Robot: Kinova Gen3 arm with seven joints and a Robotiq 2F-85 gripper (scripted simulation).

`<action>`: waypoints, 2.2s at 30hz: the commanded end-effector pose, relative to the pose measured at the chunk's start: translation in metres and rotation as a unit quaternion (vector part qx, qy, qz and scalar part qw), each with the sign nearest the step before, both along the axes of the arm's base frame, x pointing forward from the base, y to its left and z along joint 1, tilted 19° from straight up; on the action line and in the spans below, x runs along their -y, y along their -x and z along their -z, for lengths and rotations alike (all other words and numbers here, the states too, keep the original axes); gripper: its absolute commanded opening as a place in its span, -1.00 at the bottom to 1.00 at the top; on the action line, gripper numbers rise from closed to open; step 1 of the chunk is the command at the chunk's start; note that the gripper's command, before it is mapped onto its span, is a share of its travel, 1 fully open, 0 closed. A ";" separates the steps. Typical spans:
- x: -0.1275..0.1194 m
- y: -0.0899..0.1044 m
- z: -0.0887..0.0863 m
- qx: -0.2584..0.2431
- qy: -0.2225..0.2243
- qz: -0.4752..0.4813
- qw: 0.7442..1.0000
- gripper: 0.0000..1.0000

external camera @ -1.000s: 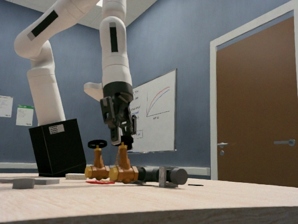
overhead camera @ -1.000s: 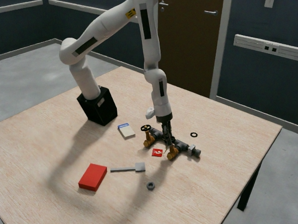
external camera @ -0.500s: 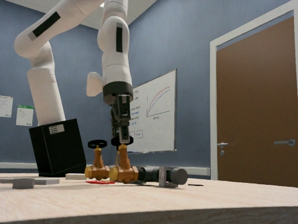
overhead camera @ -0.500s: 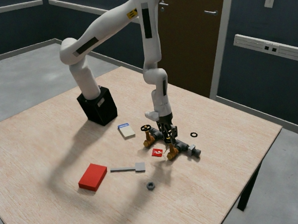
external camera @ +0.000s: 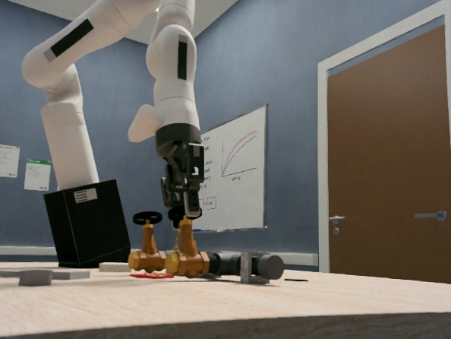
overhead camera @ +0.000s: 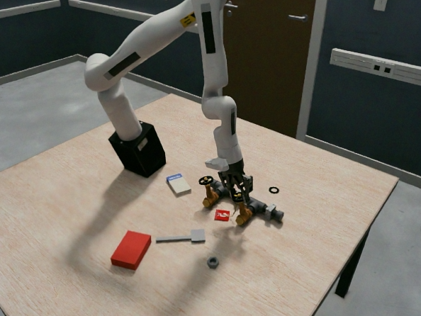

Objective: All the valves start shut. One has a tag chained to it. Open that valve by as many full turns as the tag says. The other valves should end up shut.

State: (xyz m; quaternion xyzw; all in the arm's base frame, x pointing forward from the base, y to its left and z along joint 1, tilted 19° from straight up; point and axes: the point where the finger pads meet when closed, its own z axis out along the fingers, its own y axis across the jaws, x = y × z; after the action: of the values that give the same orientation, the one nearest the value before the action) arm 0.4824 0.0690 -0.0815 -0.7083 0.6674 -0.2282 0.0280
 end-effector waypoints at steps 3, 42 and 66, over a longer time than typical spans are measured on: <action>0.000 0.000 0.000 0.000 0.000 -0.001 1.000 0.18; 0.000 0.000 0.000 0.018 -0.024 0.058 0.998 1.00; 0.000 0.000 0.000 0.165 -0.225 0.555 0.783 1.00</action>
State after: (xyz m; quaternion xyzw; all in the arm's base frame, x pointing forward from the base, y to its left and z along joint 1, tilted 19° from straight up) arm 0.4821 0.0688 -0.0818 -0.2384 0.9445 -0.1730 0.1457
